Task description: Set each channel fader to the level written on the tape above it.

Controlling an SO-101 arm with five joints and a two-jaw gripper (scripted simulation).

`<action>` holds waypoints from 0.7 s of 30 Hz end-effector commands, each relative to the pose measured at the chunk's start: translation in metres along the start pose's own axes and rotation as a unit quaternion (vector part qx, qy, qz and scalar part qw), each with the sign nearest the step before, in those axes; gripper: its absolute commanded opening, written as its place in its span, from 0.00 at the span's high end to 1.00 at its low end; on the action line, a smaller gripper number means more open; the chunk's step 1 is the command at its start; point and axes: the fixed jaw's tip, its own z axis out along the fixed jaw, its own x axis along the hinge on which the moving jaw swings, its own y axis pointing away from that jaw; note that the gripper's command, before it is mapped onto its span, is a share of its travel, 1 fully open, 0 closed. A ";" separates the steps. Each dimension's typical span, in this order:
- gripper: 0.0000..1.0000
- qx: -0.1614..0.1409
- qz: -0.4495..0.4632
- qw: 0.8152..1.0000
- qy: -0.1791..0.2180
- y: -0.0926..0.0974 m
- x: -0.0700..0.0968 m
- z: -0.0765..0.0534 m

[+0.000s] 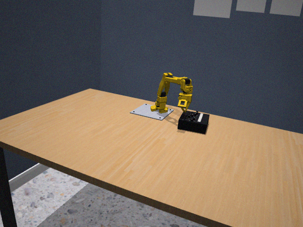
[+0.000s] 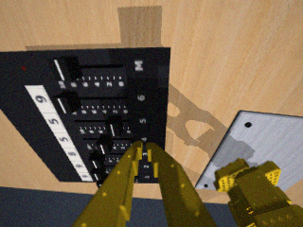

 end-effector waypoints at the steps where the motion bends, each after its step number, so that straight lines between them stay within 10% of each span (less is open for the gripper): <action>1: 1.00 0.007 -0.001 1.000 0.006 -0.001 -0.001 0.004; 21: 1.00 0.012 -0.001 1.000 0.010 0.002 -0.003 0.009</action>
